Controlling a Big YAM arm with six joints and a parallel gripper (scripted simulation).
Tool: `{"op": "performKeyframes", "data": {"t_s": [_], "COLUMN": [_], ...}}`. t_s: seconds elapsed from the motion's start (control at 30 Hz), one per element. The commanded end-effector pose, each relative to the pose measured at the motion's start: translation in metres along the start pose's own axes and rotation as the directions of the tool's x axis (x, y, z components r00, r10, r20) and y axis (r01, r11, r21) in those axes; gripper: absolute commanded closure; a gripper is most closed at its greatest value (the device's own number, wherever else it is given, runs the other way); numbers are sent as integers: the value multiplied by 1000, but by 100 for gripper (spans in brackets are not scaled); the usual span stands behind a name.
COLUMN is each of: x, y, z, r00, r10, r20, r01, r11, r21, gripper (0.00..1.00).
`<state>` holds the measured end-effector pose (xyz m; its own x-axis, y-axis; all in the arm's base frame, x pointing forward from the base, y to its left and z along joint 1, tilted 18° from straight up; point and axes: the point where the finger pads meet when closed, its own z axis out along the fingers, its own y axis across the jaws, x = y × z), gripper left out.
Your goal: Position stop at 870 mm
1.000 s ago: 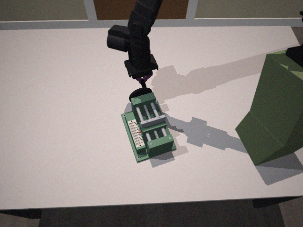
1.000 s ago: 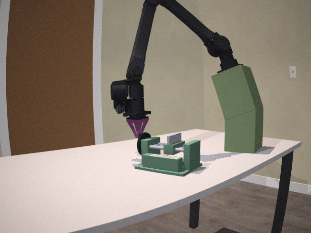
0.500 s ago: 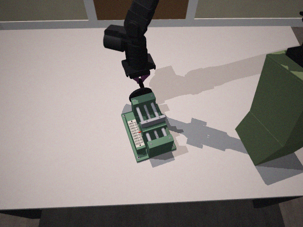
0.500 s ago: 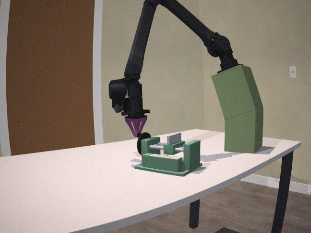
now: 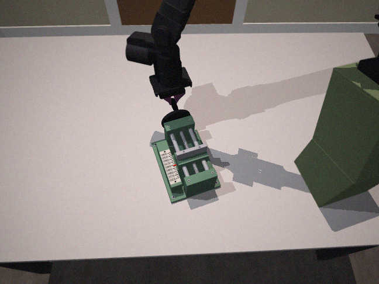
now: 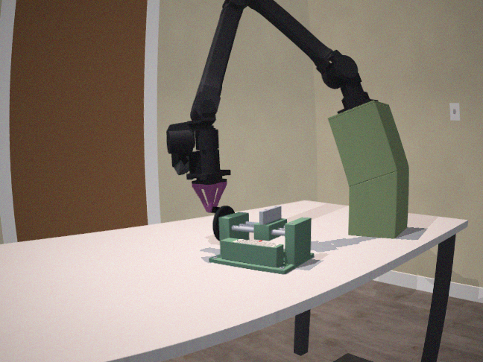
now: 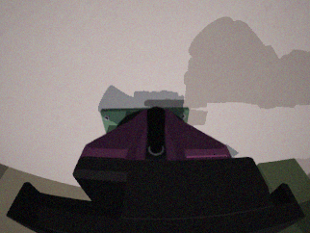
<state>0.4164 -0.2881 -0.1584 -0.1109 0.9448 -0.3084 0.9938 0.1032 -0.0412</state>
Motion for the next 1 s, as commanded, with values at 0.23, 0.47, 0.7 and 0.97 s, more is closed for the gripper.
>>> {"op": "performKeyframes", "data": {"t_s": [0.23, 0.47, 0.7, 0.97], "x": [1, 1, 1, 0], "y": [40, 48, 50, 61], "z": [-9, -5, -4, 7], "r00": [1000, 1000, 1000, 1000], "r10": [-7, -7, -6, -4], "r20": [17, 17, 18, 22], "r01": [8, 8, 7, 6], "r11": [998, 998, 998, 998], "r21": [-55, -54, -56, -62], "gripper": [94, 94, 94, 94]}}
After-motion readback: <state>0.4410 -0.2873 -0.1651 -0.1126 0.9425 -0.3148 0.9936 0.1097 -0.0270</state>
